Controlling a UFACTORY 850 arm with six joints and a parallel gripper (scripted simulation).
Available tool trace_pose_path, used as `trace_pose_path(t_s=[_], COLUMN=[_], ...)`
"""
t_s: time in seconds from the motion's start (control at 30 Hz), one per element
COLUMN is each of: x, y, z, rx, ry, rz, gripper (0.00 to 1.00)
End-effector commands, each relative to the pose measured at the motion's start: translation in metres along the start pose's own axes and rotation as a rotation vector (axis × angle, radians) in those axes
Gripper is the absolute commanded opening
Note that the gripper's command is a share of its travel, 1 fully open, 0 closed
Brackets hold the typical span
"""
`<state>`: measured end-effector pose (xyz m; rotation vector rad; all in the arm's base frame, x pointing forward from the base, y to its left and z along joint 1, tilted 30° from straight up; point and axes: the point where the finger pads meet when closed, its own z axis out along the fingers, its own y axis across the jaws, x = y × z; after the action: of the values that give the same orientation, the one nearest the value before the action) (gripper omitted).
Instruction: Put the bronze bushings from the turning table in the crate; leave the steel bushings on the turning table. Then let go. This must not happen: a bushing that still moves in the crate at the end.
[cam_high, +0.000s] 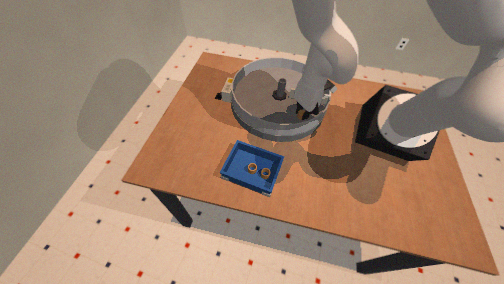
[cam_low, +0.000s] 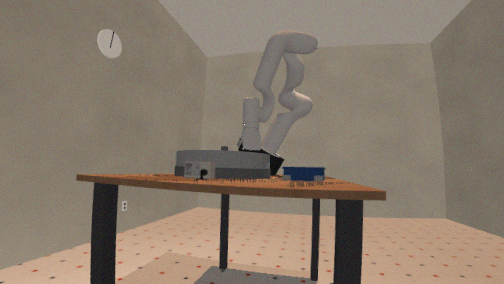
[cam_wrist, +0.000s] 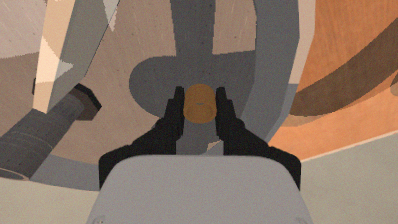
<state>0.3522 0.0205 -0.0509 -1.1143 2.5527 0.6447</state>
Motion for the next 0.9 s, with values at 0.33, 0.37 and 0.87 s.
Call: trace_pose_path(t_s=[0.33,0.37,0.87], x=[0.000,0.000,0.000], y=[0.000,0.000,0.000], z=[0.000,0.000,-0.035], rx=[0.001,0.001,0.001], ry=[0.000,0.000,0.000], rz=[0.000,0.000,0.000], gripper=[0.00,0.00,0.00])
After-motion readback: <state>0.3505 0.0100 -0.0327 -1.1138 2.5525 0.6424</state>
